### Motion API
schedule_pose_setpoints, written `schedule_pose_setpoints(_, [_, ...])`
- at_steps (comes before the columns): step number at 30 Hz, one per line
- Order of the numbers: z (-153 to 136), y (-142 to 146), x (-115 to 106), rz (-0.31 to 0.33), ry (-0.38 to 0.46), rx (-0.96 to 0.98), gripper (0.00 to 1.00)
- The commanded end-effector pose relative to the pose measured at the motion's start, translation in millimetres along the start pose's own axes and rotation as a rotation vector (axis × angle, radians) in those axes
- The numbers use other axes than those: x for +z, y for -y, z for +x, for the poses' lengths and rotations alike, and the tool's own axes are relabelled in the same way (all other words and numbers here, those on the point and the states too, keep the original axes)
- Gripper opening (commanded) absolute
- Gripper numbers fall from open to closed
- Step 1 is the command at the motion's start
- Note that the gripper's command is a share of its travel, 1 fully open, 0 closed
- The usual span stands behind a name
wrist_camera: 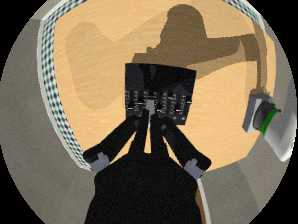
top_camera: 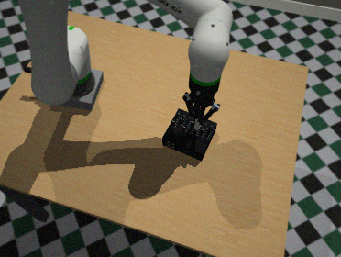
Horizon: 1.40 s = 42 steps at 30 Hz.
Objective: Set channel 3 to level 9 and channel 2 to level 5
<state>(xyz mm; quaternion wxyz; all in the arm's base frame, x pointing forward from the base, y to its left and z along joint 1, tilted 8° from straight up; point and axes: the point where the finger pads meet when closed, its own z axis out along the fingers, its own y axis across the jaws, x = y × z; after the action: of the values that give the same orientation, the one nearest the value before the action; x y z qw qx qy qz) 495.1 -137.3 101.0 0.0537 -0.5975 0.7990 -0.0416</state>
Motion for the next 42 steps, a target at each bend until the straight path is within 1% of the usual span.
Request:
schedule_pose_setpoints(1, [-1.3,0.2,-0.2,0.000,0.000,0.000,0.00])
schedule_pose_setpoints(12, [-1.8,0.2,-2.8,0.000,0.000,0.000,0.00])
schedule_pose_setpoints(22, [-1.8,0.2,-29.2,0.000,0.000,0.000,0.00])
schedule_pose_setpoints(24, [-1.8,0.2,-29.2,0.000,0.000,0.000,0.00])
schedule_pose_setpoints(29, [-1.8,0.2,-38.8,0.000,0.000,0.000,0.00])
schedule_pose_setpoints(42, [-1.8,0.2,-40.2,0.000,0.000,0.000,0.00])
